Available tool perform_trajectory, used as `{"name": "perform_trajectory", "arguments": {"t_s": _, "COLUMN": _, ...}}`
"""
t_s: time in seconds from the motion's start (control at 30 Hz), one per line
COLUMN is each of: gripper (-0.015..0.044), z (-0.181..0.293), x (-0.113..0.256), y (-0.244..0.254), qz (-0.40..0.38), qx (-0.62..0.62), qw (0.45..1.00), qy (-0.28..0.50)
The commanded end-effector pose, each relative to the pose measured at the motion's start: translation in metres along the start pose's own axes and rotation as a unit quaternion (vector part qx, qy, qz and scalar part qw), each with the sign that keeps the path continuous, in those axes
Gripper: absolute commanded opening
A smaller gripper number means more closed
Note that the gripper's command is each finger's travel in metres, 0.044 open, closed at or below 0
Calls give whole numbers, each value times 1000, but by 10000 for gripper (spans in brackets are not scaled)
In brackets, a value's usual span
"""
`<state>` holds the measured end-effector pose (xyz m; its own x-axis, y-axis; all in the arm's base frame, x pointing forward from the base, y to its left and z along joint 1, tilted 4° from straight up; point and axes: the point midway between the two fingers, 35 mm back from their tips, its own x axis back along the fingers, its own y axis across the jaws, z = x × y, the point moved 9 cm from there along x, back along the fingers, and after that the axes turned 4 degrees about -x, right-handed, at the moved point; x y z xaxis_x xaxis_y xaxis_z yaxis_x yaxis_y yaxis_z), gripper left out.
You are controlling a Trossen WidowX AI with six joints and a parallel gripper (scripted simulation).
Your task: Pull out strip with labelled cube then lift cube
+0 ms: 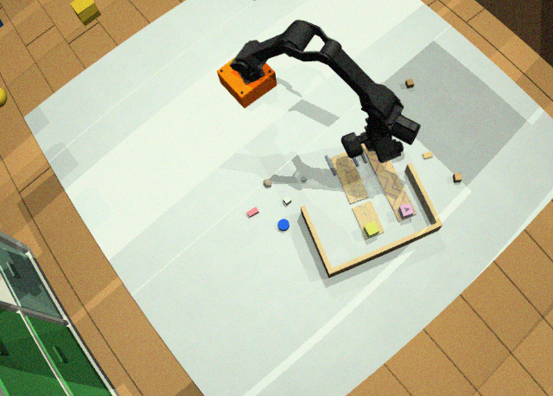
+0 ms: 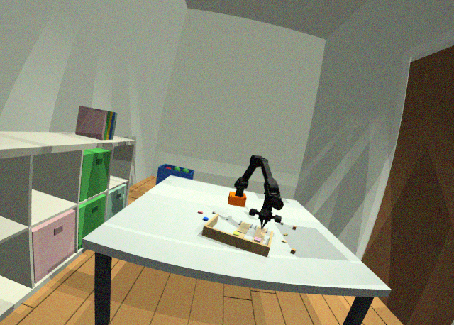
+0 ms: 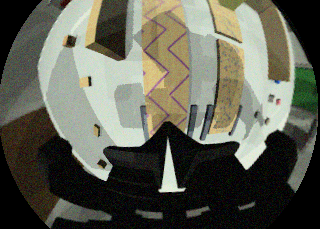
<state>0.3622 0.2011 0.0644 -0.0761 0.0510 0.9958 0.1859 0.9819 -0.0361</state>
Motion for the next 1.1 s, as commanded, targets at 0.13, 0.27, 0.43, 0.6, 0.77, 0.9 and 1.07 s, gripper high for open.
{"name": "perform_trajectory", "arguments": {"t_s": 0.13, "gripper": 0, "z": 19, "x": -5, "y": -1, "qz": 3, "qx": 2, "qw": 1000, "qy": 11}}
{"name": "perform_trajectory", "arguments": {"t_s": 0.27, "gripper": 0, "z": 25, "x": -5, "y": -1, "qz": 3, "qx": 2, "qw": 1000, "qy": 11}}
{"name": "perform_trajectory", "arguments": {"t_s": 0.43, "gripper": 0, "z": 32, "x": -6, "y": -2, "qz": 3, "qx": 2, "qw": 1000, "qy": 11}}
{"name": "perform_trajectory", "arguments": {"t_s": 0.6, "gripper": 0, "z": 39, "x": -6, "y": -2, "qz": 3, "qx": 2, "qw": 1000, "qy": 12}}
{"name": "perform_trajectory", "arguments": {"t_s": 0.77, "gripper": 0, "z": 47, "x": -6, "y": -3, "qz": 3, "qx": 2, "qw": 1000, "qy": 12}}
{"name": "perform_trajectory", "arguments": {"t_s": 0.9, "gripper": 0, "z": 53, "x": -6, "y": -3, "qz": 3, "qx": 2, "qw": 1000, "qy": 12}}
{"name": "perform_trajectory", "arguments": {"t_s": 1.07, "gripper": 0, "z": 60, "x": -6, "y": -4, "qz": 3, "qx": 2, "qw": 1000, "qy": 13}}
